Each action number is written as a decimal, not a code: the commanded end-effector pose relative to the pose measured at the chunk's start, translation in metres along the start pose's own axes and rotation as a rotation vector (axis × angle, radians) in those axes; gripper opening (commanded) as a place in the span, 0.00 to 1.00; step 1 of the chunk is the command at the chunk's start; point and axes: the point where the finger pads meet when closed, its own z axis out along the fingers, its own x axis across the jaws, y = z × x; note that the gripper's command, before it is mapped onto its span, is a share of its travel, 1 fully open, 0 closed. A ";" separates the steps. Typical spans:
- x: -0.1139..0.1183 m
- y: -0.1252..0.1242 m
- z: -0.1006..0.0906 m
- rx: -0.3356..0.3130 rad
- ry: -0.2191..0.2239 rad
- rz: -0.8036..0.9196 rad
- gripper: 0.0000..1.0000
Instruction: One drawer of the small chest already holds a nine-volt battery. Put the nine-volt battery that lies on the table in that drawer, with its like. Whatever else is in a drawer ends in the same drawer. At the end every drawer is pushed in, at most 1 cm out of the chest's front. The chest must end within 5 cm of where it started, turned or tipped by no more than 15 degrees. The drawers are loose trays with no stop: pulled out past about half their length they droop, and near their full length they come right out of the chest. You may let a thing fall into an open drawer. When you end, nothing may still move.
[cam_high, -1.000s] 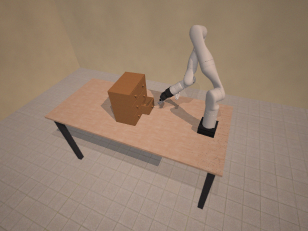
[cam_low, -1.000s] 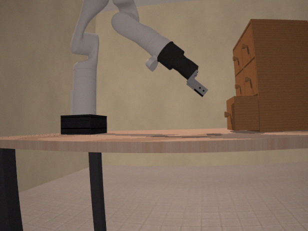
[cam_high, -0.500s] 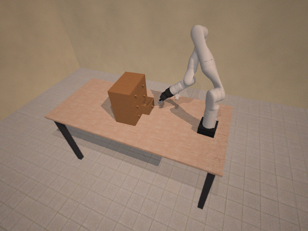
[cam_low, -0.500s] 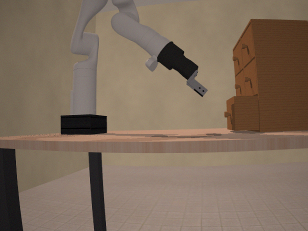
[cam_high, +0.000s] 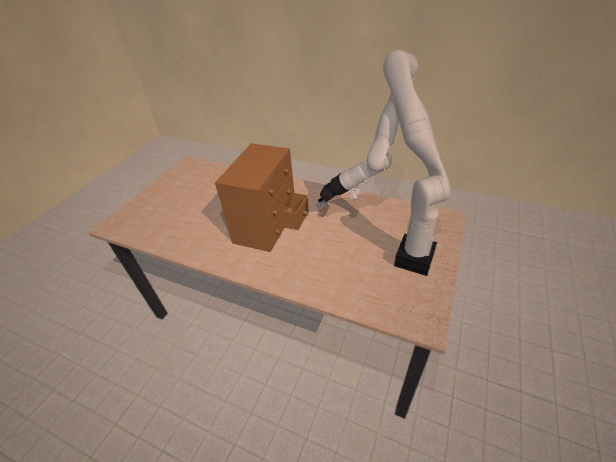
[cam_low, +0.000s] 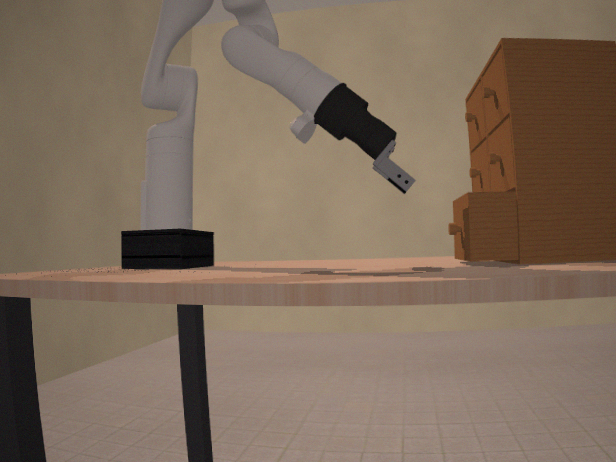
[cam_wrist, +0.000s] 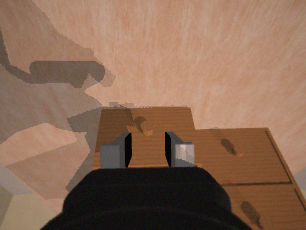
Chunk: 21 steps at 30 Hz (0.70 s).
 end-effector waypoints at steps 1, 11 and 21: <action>-0.001 0.000 -0.001 -0.006 -0.006 0.003 0.67; -0.001 -0.002 0.003 -0.003 -0.005 -0.001 0.67; -0.001 -0.007 0.015 -0.001 -0.007 -0.005 0.67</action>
